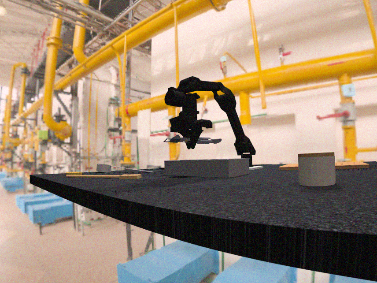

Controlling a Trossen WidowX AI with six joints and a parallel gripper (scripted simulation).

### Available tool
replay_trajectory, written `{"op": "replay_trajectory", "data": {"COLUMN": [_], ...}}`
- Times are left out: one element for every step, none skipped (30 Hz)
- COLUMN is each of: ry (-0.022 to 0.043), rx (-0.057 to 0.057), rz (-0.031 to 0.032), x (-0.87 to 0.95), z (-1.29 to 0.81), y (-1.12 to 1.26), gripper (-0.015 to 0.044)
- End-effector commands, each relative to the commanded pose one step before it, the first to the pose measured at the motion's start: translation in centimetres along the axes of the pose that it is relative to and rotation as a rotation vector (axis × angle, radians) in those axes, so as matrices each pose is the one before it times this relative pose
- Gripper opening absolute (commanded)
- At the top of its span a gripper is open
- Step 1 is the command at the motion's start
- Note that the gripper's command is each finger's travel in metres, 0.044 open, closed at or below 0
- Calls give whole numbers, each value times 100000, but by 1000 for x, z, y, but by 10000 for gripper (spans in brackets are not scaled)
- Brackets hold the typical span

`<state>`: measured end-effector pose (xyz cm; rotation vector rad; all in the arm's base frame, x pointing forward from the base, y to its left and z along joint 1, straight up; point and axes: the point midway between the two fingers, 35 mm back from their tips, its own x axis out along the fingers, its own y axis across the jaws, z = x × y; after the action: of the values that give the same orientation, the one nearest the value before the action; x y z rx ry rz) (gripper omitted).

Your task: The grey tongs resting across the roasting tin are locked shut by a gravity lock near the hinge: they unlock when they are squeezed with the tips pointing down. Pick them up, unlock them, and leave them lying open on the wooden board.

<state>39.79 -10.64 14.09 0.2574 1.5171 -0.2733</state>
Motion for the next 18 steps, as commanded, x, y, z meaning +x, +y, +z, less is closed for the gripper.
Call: {"op": "replay_trajectory", "data": {"ry": [-905, -229, -23, -292, -33, -27, -26, -13, -13, -13, -152, -85, -77, -7, -7, -7, -7, -7], "rx": [-6036, -1709, -1546, -1918, -1541, -1493, -1517, -1544, -1544, -1544, -1731, -1558, -1204, -1443, -1538, -1551, -1551, -1551], "rz": [402, 238, 80, 169, 99, 114, 116, 83, 83, 83, -142, 49, 174, 88, 94, 95, 95, 95], "x": [-608, -125, -113, -129, -117, -106, -107, -112, -112, -112, -110, -120, -77, -106, -113, -114, -114, -114], "z": [-331, -61, -85, -60, -87, -88, -92, -92, -93, -95, -111, -104, -143, -90, -98, -100, -102, -104], "y": [2534, 733, 700, 705, 698, 701, 712, 700, 699, 698, 647, 684, 632, 650, 692, 698, 697, 696], "gripper": [-150, -150, -150, -150, -150, -150, -150, -150, -150, -150, -150, -150, -150, -150, -150, -150, -150, -150]}}
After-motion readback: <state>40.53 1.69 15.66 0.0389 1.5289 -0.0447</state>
